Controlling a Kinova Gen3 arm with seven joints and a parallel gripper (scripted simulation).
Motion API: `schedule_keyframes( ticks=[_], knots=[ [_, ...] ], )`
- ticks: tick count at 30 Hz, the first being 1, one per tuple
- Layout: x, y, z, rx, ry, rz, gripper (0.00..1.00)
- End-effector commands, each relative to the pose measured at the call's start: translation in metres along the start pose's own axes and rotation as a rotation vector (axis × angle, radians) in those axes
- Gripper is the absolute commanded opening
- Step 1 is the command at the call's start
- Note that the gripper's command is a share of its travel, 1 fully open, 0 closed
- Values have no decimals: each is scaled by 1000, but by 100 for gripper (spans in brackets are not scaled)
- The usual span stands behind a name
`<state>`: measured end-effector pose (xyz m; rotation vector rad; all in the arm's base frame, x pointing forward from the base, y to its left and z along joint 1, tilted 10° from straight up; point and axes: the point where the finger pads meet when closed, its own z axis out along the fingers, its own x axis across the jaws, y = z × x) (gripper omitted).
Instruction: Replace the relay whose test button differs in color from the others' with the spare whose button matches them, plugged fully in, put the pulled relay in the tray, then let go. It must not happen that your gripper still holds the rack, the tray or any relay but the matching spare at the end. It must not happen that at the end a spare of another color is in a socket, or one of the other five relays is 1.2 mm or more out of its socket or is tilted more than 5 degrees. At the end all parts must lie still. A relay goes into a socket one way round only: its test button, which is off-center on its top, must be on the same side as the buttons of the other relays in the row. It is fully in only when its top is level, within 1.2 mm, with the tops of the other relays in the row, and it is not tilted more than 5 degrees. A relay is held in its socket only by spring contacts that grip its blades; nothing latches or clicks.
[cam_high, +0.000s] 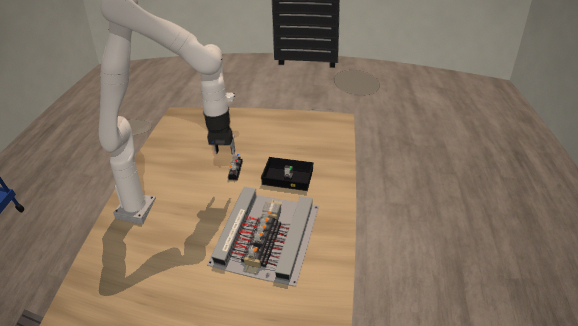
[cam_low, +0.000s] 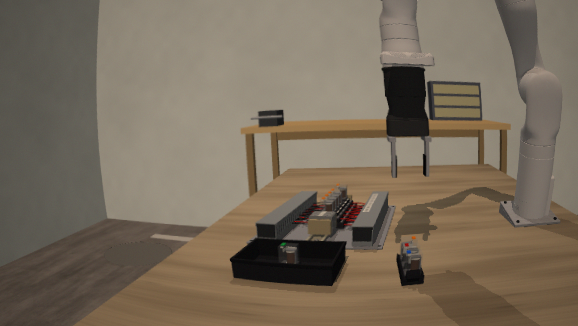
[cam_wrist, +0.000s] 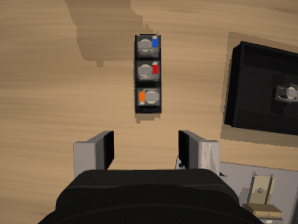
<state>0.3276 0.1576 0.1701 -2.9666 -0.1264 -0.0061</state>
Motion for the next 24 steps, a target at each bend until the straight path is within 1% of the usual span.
schedule_keyframes(
  ticks=[1, 24],
  knots=[
    [1, -1, 1, 1, 0, -1, 100],
    [3, -2, 2, 1, 0, -1, 100]
  ],
)
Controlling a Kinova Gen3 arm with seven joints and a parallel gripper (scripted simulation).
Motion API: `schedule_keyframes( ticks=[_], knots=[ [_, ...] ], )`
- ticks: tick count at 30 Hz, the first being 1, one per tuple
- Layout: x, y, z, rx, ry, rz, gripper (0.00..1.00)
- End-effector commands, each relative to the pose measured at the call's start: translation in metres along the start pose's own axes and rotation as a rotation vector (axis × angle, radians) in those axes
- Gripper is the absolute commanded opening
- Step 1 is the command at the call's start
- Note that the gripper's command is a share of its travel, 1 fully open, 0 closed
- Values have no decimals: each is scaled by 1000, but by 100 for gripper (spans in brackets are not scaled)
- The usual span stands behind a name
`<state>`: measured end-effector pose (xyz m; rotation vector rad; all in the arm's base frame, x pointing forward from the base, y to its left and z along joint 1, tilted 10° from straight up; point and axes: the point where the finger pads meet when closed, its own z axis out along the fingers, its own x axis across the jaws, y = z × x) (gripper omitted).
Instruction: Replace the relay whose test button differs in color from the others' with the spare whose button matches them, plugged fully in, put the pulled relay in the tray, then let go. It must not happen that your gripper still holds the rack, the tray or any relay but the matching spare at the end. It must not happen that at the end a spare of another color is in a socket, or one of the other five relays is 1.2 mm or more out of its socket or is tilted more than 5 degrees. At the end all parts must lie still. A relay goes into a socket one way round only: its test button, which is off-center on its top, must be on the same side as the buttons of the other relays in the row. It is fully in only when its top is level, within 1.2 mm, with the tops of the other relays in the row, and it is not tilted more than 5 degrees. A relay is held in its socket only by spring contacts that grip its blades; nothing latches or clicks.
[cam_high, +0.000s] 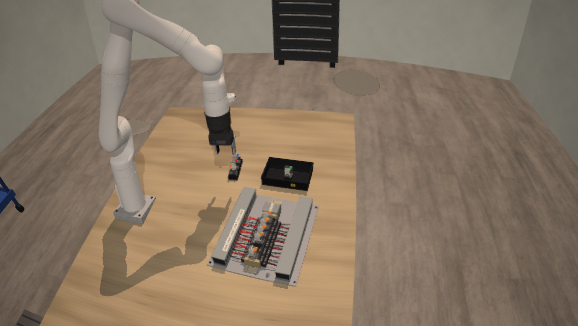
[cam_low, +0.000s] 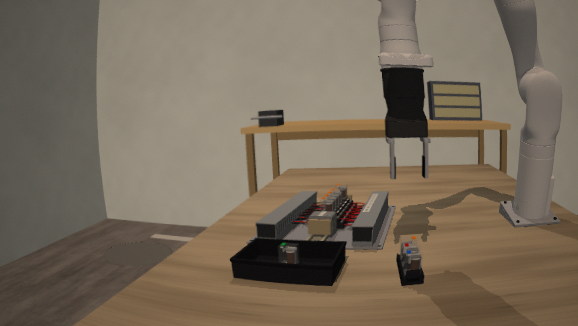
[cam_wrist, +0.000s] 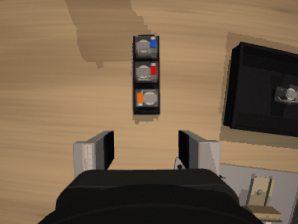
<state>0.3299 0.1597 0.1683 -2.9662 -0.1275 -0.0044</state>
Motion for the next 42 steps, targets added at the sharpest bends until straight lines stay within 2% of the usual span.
schedule_keyframes(
  ticks=[1, 31, 42],
  knots=[
    [0, 0, 0, 0, 2, 0, 100],
    [0, 0, 0, 0, 2, 0, 100],
    [2, -39, 20, 0, 2, 0, 100]
  ],
)
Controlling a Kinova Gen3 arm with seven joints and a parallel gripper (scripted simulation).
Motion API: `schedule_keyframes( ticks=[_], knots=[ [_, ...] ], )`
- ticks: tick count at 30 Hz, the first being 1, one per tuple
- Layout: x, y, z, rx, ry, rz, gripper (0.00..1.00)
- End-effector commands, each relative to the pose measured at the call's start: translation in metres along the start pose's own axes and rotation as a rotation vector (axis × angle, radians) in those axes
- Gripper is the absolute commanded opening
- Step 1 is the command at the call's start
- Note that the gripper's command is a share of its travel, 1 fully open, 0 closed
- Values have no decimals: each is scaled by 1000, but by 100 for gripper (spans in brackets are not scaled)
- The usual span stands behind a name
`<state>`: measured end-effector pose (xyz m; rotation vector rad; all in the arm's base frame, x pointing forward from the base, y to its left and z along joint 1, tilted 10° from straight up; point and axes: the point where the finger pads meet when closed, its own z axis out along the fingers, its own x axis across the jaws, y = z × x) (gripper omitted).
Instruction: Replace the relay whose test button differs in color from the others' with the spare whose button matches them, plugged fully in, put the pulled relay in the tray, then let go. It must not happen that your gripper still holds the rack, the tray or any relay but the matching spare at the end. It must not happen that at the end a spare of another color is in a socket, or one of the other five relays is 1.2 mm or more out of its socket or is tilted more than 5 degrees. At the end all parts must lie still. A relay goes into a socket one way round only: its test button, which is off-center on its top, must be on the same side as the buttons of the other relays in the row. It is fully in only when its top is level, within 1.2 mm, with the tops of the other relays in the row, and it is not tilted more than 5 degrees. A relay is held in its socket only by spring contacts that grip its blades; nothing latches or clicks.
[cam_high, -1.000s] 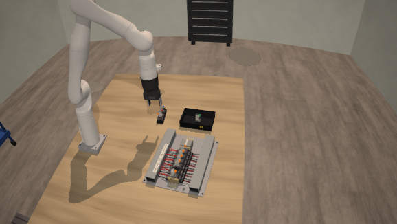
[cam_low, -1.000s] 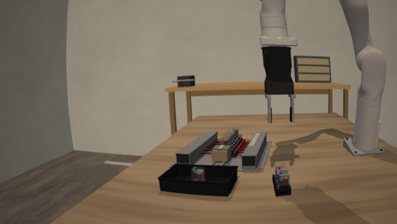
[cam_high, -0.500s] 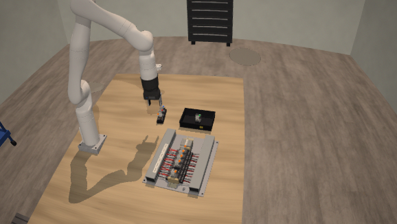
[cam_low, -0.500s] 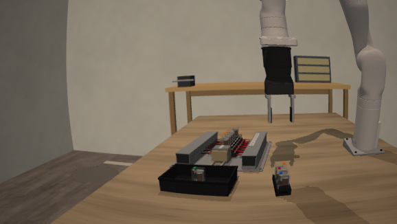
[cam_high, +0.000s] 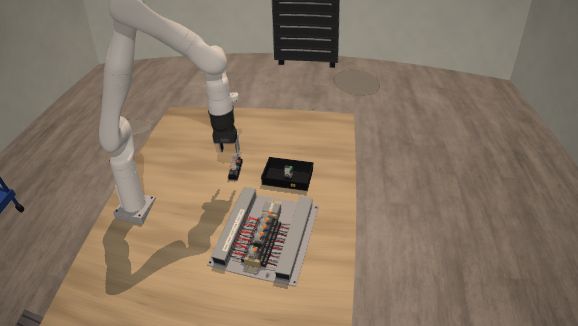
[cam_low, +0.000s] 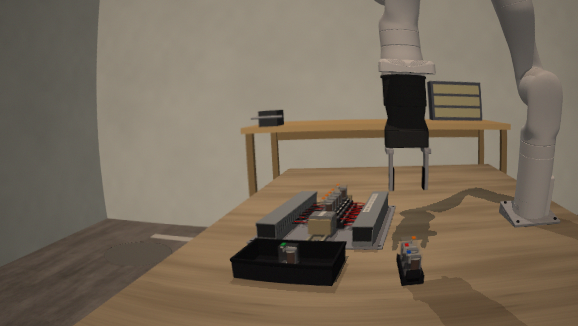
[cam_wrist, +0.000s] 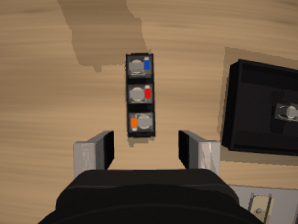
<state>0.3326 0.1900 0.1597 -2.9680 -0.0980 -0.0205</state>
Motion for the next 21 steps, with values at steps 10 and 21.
schedule_keyframes(
  ticks=[10, 21],
  knots=[
    [-1, -21, 11, 2, -3, -9, 100],
    [-5, -26, 15, 2, -11, -19, 100]
  ],
)
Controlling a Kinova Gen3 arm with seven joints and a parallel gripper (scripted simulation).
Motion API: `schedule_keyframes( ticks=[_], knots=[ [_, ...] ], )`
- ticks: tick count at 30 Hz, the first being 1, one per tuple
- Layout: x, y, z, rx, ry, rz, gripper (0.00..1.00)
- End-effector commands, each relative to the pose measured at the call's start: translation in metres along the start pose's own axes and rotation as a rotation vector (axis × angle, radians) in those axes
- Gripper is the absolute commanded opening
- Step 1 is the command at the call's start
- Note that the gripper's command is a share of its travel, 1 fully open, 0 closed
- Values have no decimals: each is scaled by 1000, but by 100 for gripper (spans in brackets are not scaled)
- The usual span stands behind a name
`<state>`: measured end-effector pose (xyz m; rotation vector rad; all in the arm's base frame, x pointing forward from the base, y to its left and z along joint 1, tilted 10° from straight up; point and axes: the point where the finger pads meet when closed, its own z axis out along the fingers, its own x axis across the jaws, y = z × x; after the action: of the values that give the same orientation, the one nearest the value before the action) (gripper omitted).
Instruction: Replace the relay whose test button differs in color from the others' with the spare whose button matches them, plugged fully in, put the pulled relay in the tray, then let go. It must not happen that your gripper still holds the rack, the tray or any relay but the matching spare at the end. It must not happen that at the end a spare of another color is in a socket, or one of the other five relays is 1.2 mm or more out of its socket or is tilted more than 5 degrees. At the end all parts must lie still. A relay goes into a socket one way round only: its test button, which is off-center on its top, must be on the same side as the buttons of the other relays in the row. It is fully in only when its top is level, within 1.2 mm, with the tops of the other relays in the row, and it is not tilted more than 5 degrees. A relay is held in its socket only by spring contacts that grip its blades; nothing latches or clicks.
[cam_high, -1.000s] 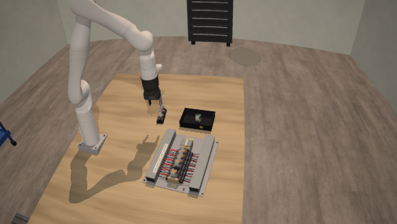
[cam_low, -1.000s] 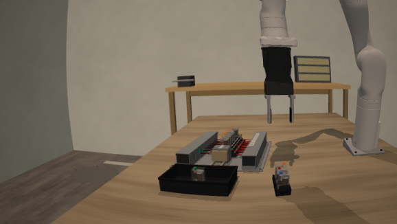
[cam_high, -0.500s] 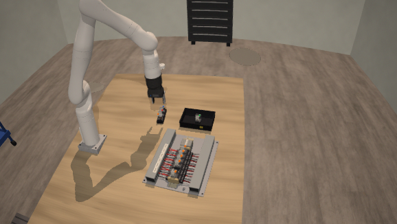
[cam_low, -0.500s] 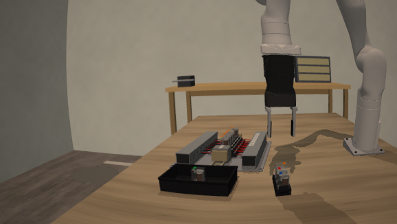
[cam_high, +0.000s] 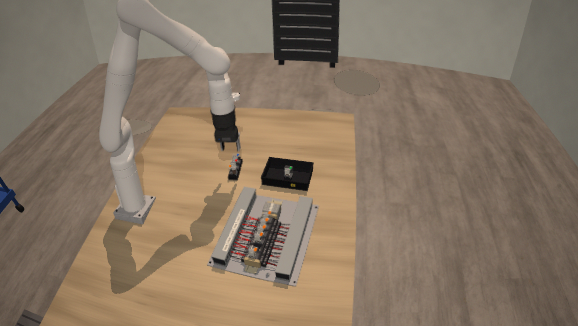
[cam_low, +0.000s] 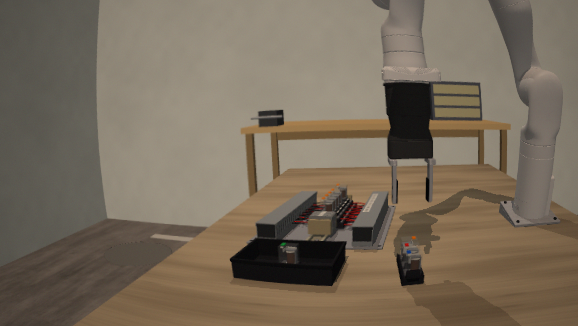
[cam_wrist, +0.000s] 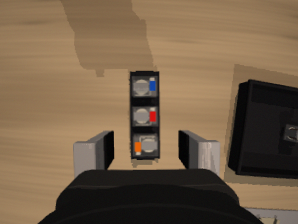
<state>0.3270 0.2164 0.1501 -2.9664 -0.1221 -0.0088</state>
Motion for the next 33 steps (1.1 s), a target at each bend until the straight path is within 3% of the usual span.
schedule_keyframes(
  ticks=[1, 33],
  knots=[
    [-1, -1, 1, 0, -2, -3, 100],
    [0, 9, -5, 0, -2, -3, 100]
  ],
)
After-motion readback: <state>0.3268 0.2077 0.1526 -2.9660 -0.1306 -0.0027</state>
